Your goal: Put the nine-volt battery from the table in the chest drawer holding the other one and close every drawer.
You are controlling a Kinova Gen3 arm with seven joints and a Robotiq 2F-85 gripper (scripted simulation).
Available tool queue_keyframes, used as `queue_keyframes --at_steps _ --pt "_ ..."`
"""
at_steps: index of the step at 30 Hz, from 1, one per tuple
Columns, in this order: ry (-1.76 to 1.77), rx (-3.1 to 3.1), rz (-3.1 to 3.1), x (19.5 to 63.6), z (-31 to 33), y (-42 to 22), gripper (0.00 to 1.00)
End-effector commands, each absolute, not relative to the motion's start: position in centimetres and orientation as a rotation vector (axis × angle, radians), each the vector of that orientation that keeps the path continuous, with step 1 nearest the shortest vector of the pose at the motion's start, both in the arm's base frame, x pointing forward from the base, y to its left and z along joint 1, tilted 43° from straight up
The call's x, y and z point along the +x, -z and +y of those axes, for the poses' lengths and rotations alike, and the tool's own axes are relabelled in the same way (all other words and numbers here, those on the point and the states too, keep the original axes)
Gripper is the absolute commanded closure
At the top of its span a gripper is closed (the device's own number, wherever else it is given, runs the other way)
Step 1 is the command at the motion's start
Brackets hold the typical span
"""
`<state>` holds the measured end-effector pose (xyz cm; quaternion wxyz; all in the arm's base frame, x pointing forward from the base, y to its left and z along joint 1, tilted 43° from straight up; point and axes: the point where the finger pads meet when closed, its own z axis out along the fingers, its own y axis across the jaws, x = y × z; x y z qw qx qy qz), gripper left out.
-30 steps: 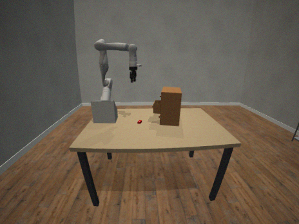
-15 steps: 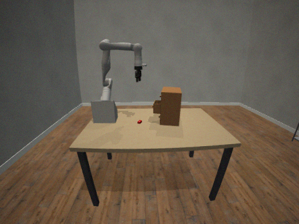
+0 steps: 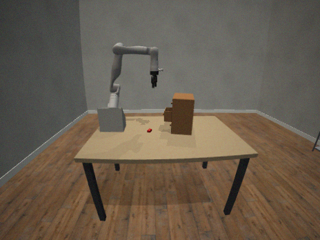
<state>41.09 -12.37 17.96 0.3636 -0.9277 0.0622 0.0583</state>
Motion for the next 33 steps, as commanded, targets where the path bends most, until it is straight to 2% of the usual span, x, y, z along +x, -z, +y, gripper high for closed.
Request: queue_keyframes --at_steps 1,33 --pt "-0.151 -2.388 0.154 41.3 -12.2 -18.0 0.0" --pt "-0.235 -2.37 0.416 43.3 -10.8 -16.1 0.0"
